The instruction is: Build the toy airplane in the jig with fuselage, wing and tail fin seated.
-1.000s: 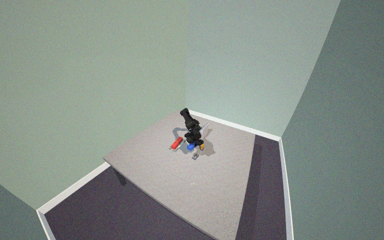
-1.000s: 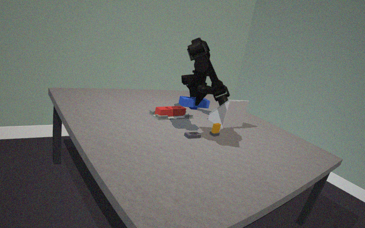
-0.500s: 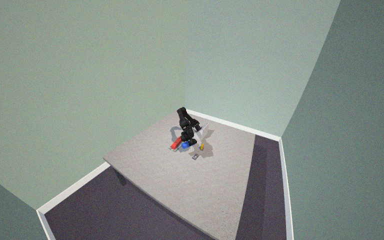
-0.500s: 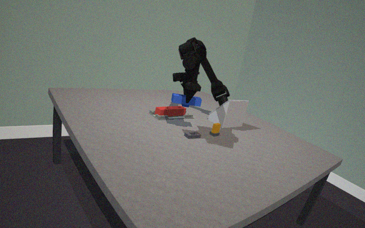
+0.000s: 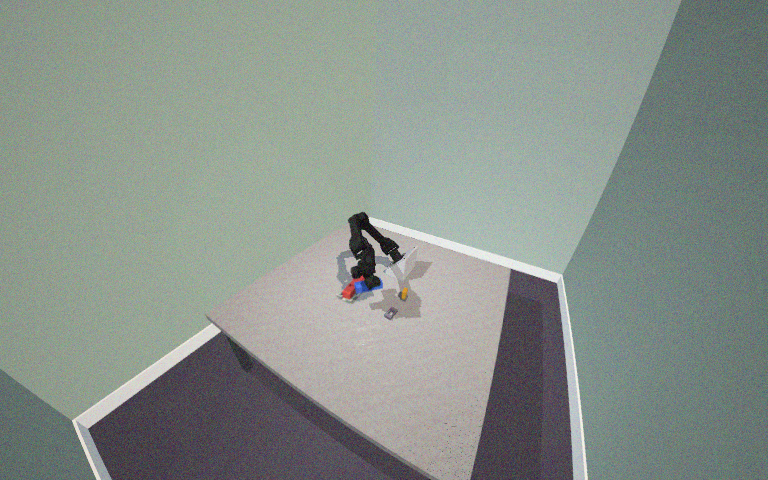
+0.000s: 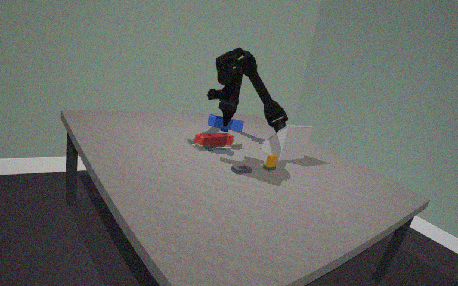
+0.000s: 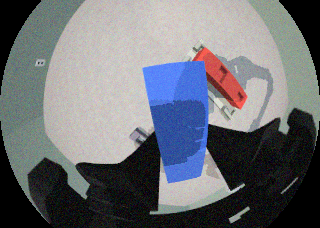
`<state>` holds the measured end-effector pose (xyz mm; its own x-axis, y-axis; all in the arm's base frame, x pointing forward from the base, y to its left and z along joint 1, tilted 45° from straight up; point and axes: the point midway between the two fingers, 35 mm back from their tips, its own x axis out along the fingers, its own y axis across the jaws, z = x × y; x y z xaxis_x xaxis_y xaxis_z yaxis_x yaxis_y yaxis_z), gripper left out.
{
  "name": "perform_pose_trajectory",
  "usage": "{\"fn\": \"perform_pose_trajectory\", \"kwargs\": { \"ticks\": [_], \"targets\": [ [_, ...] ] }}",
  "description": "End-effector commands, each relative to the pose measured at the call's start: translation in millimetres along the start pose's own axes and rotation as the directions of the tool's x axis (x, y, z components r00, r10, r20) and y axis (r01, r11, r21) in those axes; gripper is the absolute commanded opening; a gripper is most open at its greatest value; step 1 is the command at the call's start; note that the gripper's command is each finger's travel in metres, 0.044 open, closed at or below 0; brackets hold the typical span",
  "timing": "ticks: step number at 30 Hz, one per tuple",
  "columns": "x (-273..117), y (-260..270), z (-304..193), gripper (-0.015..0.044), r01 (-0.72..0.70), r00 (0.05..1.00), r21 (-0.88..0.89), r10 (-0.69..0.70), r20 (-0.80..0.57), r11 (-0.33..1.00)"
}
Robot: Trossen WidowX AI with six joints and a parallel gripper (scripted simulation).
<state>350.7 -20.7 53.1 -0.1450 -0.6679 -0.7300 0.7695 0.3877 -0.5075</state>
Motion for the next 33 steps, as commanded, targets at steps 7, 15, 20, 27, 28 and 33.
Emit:
{"fn": "perform_pose_trajectory", "kwargs": {
  "ticks": [7,15,20,27,28,33],
  "targets": [
    [4.6,-30.0,19.8,0.0,-0.003,1.0,0.182,0.002,0.007,0.983],
    [9.5,-52.4,31.5,0.0,-0.001,1.0,0.312,-0.002,0.01,0.95],
    [12.6,-66.8,37.7,0.0,0.0,1.0,0.391,-0.005,0.012,0.92],
    [17.2,-87.2,45.1,0.0,0.002,1.0,0.497,-0.011,0.016,0.868],
    [17.9,-90.2,46.0,0.0,0.003,1.0,0.512,-0.013,0.016,0.859],
    [21.2,-105.0,50.1,0.0,0.004,1.0,0.583,-0.018,0.019,0.813]
  ]
}}
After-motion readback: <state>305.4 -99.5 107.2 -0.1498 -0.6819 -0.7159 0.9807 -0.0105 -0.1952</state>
